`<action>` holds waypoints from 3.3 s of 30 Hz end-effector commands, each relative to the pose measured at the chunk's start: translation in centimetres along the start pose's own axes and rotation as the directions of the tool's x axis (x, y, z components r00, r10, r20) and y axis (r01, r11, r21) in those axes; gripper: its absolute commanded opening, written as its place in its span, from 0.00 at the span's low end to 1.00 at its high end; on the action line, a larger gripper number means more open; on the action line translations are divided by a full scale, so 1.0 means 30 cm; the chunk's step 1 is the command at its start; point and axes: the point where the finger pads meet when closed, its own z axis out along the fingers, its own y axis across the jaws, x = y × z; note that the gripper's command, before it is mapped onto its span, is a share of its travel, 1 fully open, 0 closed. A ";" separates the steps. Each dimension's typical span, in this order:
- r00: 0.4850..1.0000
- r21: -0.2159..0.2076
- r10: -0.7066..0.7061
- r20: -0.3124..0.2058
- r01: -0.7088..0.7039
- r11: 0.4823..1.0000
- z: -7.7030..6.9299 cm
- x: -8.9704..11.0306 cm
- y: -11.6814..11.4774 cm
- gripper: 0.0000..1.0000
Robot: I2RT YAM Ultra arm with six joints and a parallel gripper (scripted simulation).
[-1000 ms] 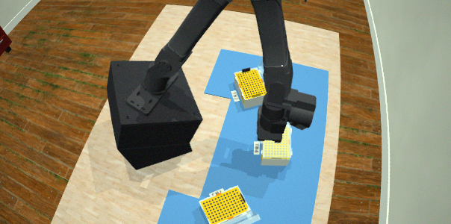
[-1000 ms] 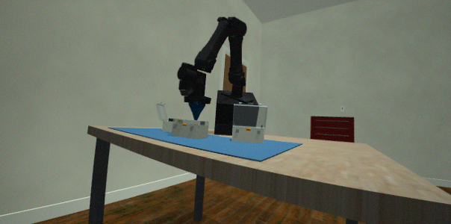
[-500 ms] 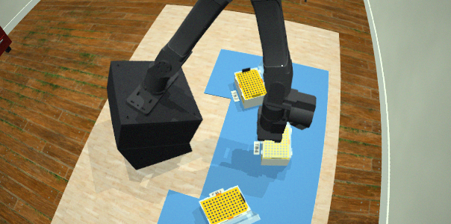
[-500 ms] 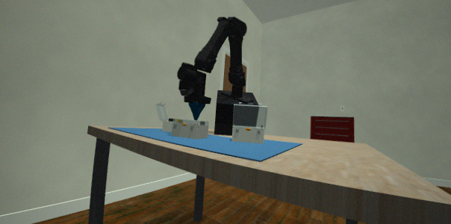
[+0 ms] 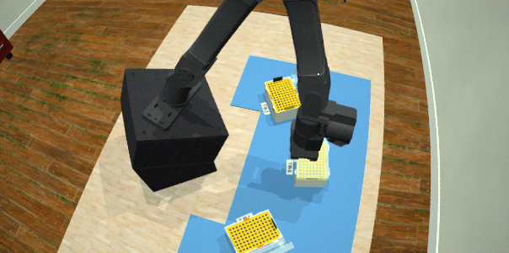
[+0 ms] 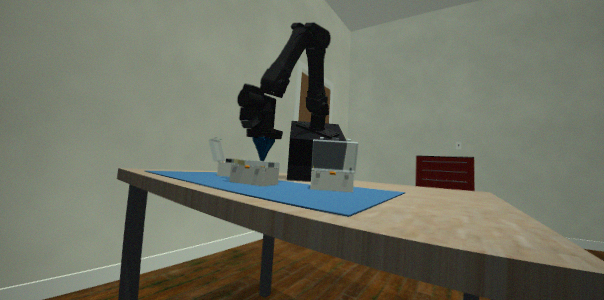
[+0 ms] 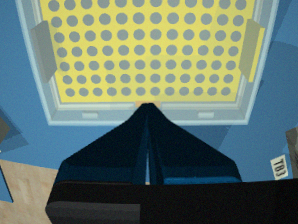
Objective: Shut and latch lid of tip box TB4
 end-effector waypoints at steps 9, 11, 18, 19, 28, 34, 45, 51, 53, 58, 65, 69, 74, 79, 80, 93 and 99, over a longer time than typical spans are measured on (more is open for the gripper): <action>1.000 -0.004 -0.007 -0.012 0.007 1.000 0.058 0.026 0.007 0.00; 1.000 -0.004 -0.007 -0.012 0.007 1.000 0.058 0.026 0.007 0.00; 1.000 -0.004 -0.007 -0.012 0.007 1.000 0.058 0.026 0.007 0.00; 1.000 -0.004 -0.007 -0.012 0.007 1.000 0.058 0.026 0.007 0.00; 1.000 -0.004 -0.007 -0.012 0.007 1.000 0.058 0.026 0.007 0.00; 1.000 -0.004 -0.007 -0.012 0.007 1.000 0.058 0.026 0.007 0.00; 1.000 -0.001 -0.008 0.015 0.008 1.000 -0.037 -0.002 -0.004 0.00; 0.999 0.003 -0.013 0.031 0.013 1.000 -0.067 -0.026 -0.007 0.00; 0.999 0.006 -0.017 0.041 0.017 1.000 -0.084 -0.042 -0.009 0.00; 0.999 0.007 -0.018 0.044 0.018 1.000 -0.113 -0.046 -0.009 0.00; 0.999 0.007 -0.018 0.044 0.018 1.000 -0.153 -0.044 -0.009 0.00; 0.999 0.007 -0.018 0.044 0.018 1.000 -0.164 -0.043 -0.009 0.00; 0.999 0.008 -0.018 0.044 0.018 1.000 -0.193 -0.042 -0.009 0.00; 0.999 0.008 -0.018 0.044 0.018 1.000 -0.205 -0.042 -0.009 0.00; 0.999 0.008 -0.018 0.043 0.018 1.000 -0.205 -0.042 -0.009 0.00; 0.998 0.014 -0.022 0.059 0.021 1.000 -0.206 -0.055 -0.013 0.00; 0.998 0.014 -0.022 0.059 0.021 1.000 -0.206 -0.055 -0.013 0.00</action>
